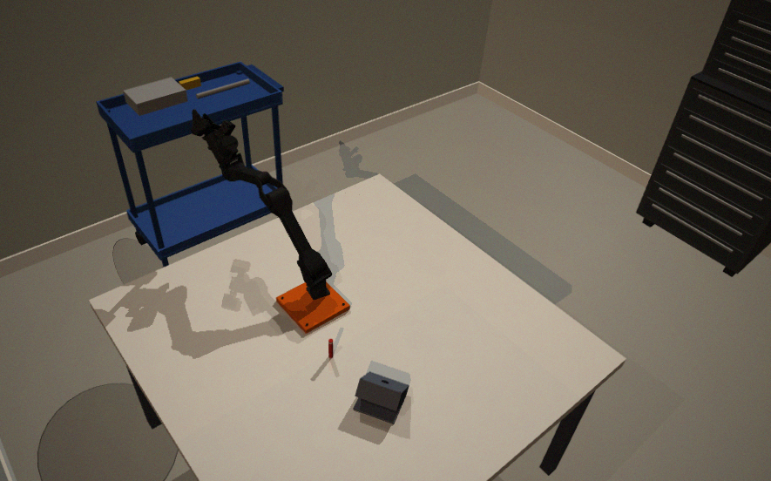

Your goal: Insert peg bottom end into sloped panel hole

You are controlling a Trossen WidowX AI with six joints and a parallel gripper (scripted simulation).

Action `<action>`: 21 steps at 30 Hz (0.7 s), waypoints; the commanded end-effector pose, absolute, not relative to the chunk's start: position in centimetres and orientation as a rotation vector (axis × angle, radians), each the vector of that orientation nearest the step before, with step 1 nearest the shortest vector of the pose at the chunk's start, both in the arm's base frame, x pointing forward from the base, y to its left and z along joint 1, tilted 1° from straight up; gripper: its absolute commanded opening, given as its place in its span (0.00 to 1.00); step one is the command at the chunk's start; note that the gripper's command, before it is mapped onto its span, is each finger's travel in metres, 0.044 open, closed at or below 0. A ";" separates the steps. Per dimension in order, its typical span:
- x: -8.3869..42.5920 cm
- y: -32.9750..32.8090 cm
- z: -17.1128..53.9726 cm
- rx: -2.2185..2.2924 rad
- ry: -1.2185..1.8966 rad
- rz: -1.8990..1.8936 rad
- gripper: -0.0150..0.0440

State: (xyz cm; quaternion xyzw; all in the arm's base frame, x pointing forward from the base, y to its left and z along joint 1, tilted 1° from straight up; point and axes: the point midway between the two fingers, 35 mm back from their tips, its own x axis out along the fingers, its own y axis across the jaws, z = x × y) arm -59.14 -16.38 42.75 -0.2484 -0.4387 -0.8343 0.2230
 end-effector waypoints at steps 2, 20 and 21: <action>-59.0 -16.7 42.8 -0.681 -1.218 -2.299 1.00; -54.4 -28.1 41.3 -0.394 -1.194 -2.277 1.00; -54.0 -28.7 41.4 -0.380 -1.195 -2.264 1.00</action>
